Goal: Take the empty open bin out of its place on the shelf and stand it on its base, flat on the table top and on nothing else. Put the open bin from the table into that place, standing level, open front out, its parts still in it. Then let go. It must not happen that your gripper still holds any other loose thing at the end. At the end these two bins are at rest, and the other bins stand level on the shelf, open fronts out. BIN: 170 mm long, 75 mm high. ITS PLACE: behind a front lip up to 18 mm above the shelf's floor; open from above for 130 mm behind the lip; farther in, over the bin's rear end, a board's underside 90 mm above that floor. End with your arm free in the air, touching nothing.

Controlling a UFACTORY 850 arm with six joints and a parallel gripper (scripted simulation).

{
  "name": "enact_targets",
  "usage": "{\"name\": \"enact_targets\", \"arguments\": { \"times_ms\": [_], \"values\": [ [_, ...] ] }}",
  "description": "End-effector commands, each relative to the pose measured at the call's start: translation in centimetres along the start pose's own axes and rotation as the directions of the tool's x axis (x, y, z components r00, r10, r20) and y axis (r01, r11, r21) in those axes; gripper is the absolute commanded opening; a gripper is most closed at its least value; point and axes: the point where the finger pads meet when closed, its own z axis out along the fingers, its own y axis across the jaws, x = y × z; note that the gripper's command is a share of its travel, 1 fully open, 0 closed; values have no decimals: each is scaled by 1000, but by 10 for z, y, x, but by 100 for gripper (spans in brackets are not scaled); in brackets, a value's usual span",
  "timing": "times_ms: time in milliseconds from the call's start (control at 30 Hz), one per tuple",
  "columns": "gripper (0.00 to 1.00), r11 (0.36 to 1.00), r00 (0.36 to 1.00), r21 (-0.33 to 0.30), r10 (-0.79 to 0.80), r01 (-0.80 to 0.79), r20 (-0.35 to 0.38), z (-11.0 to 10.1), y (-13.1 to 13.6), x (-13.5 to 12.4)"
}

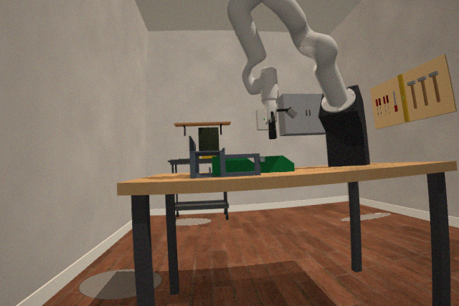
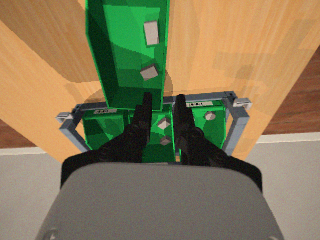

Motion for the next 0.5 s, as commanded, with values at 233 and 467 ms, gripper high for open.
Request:
{"name": "enact_targets", "arguments": {
  "times_ms": [233,467],
  "values": [
    [26,1000,1000,0,0,0,1,5,0,0],
    [26,1000,1000,0,0,0,1,14,0,0]
  ]
}}
